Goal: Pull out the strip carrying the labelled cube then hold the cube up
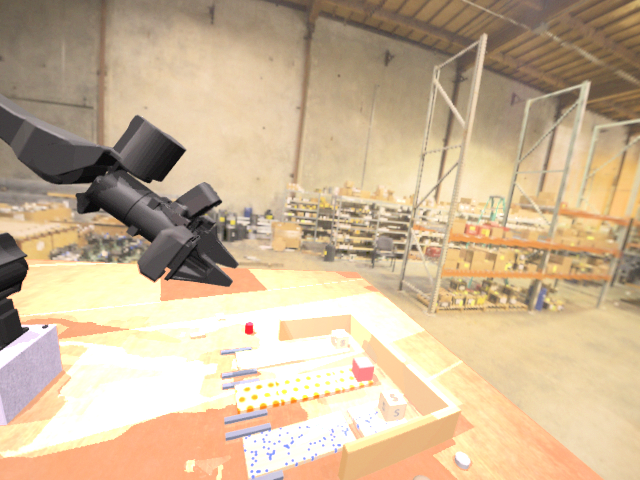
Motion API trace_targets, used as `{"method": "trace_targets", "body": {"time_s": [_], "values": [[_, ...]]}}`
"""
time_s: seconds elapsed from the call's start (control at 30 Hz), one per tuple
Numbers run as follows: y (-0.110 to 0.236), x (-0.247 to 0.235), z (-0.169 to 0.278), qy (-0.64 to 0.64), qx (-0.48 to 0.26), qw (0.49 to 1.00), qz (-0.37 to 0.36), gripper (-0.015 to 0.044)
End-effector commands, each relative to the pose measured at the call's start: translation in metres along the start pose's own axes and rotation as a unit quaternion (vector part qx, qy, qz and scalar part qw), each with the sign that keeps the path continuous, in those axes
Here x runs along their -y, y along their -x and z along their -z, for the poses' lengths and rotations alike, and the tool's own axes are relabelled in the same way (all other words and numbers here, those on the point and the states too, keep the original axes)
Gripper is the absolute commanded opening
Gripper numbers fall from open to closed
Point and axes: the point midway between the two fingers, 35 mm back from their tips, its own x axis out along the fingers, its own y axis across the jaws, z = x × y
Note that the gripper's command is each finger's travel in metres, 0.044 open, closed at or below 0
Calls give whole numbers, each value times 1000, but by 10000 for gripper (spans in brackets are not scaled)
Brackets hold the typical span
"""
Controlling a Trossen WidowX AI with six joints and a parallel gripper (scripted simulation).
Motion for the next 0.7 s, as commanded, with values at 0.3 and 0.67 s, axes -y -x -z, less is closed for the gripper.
{"method": "trace_targets", "body": {"time_s": [0.3,0.67], "values": [[-1,5,6,-17,-8,1000,11,400],[-10,0,6,-11,-43,999,4,321]]}}
